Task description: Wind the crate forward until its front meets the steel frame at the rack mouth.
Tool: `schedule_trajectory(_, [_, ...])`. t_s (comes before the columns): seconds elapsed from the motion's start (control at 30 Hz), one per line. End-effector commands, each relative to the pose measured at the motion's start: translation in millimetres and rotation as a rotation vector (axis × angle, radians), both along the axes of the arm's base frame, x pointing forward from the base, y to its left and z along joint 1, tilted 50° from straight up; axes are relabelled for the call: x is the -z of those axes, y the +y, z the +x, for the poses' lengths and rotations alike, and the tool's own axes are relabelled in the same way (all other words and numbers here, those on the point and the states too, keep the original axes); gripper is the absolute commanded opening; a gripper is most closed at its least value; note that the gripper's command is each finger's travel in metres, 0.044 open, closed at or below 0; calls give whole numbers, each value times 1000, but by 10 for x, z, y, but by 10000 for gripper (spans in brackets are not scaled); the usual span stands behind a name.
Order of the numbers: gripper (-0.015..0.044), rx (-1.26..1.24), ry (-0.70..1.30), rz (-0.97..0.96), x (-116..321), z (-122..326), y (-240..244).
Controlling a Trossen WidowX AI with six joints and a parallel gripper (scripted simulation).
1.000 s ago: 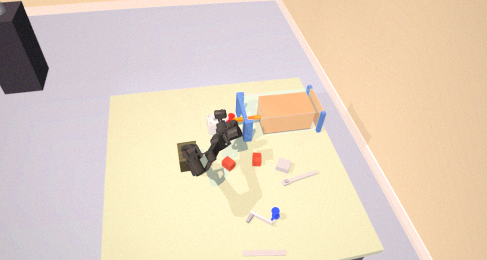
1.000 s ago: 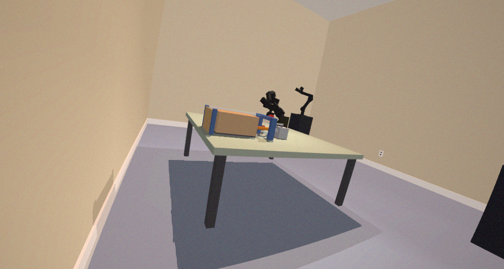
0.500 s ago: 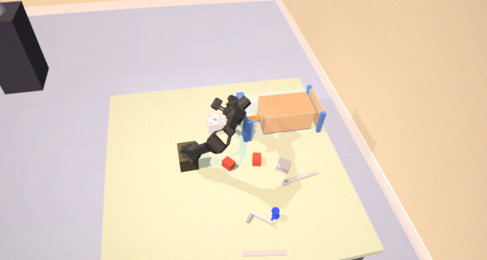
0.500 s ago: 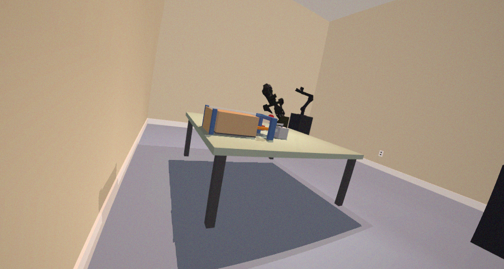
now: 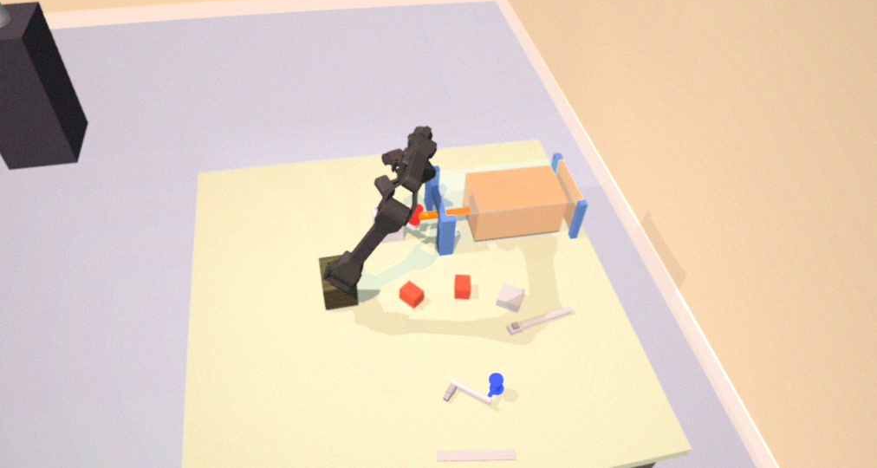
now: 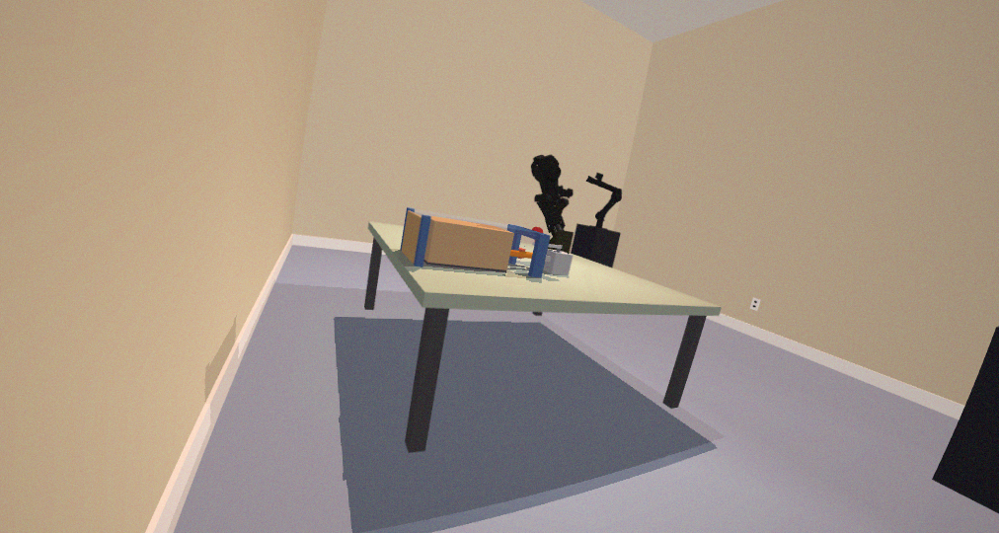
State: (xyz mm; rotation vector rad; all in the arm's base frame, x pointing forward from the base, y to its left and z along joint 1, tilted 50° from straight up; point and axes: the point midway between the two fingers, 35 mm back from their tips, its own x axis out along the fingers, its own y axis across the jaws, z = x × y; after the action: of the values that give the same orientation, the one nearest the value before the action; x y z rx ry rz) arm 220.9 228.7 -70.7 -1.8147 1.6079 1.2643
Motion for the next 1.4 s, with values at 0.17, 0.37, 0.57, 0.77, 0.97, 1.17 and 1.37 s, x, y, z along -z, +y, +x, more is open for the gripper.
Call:
schedule_trajectory(0.17, [440, -377, 186, -232, 14, -53, 146])
schedule_trajectory(0.37, [440, -377, 186, -232, 62, -30, 83])
schedule_trajectory(0.57, [440, -376, 184, -233, 403, -13, -312])
schedule_trajectory(0.77, [440, -376, 184, -234, 566, -1, -493])
schedule_trajectory(0.97, [440, -376, 184, -234, 642, 0, -586])
schedule_trajectory(1.17, [440, -376, 183, -235, 768, 5, -733])
schedule_trajectory(1.37, [440, -376, 183, -235, 782, 6, -749])
